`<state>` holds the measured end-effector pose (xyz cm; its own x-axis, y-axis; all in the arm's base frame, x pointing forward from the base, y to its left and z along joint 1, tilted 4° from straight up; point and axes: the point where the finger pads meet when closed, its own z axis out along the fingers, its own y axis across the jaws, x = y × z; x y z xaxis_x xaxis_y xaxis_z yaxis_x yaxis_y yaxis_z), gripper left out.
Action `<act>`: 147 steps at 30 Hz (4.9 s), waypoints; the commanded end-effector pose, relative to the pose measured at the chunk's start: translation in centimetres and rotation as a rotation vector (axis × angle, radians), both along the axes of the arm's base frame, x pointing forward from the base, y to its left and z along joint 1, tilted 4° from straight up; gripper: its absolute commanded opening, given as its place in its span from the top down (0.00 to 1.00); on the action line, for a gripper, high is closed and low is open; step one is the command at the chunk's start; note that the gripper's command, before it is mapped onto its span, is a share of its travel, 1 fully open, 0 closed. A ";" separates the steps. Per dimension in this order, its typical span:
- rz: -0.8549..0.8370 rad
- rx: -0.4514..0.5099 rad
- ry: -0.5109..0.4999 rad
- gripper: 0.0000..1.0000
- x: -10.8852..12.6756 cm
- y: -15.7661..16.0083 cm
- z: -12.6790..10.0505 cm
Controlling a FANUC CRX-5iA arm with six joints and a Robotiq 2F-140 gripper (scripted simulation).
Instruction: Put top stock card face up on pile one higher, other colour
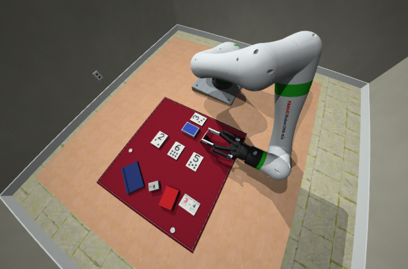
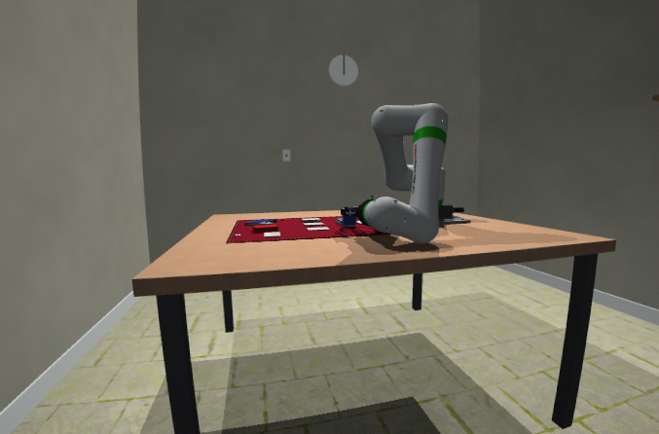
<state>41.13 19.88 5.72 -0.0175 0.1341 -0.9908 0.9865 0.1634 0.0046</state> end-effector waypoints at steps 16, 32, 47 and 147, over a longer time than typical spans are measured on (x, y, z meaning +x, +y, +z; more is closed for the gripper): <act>0.003 -0.018 0.008 0.57 -0.2 -0.1 -0.6; 0.003 -0.018 0.008 0.00 -0.2 -0.1 -0.6; 0.003 -0.018 0.008 0.00 -0.2 -0.1 -0.6; 0.003 -0.018 0.008 0.00 -0.1 -0.7 8.4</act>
<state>41.05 19.19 14.08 -0.0261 0.1165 -0.9928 0.9860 0.1665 -0.0064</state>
